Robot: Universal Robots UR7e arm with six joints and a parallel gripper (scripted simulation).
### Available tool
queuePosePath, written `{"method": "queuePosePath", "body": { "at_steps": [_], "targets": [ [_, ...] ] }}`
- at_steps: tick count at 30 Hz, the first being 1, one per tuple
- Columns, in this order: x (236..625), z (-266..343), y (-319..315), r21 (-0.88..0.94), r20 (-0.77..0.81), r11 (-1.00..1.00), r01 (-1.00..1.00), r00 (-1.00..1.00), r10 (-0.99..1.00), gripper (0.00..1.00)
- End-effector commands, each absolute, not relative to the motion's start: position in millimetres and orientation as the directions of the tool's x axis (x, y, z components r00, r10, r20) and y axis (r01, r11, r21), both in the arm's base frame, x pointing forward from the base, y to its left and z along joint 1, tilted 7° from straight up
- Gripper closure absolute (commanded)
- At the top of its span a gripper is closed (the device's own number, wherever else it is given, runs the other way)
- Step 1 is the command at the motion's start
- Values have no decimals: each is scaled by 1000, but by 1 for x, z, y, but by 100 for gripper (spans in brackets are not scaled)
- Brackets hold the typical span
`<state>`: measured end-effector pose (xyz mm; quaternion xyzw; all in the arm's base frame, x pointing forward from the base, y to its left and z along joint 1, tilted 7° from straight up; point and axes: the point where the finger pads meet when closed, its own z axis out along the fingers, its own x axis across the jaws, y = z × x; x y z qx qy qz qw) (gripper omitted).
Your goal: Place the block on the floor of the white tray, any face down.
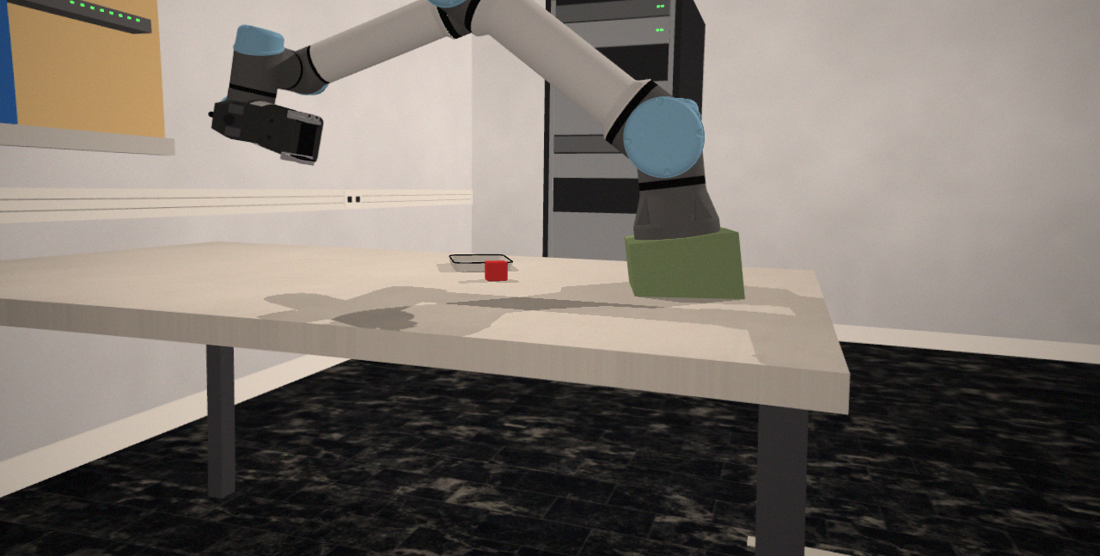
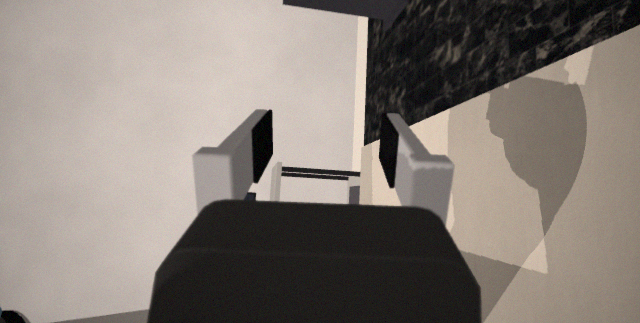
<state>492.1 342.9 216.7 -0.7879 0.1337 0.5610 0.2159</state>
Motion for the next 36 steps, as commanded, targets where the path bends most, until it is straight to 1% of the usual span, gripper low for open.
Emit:
{"method": "queuePosePath", "body": {
  "at_steps": [1, 23, 36],
  "targets": [
    [492, 218, 343, -191, -941, -871, -453, 336, 32, 0],
    [492, 217, 342, -196, -940, -871, -451, 341, 36, 0],
    [490, 212, 331, -286, -904, -866, -410, 415, 102, 0]
  ]
}}
